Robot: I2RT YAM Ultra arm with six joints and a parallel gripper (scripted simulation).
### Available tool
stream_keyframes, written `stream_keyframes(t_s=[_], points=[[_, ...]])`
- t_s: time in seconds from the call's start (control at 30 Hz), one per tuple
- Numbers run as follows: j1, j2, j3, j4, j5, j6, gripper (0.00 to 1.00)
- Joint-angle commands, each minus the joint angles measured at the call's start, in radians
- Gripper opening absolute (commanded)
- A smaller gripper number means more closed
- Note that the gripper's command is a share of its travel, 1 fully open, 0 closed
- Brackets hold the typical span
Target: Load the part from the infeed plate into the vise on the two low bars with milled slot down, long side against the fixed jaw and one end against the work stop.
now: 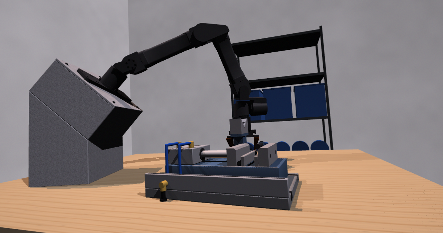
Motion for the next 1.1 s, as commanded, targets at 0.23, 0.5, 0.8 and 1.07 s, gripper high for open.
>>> stream_keyframes(t_s=[0.23,0.5,0.8,1.07], points=[[-0.004,-0.002,0.030,0.003,0.001,-0.006,0.81],[-0.004,-0.002,0.030,0.003,0.001,-0.006,0.81],[-0.004,-0.009,0.030,-0.005,0.003,-0.005,0.00],[-0.004,-0.009,0.030,-0.005,0.003,-0.005,0.00]])
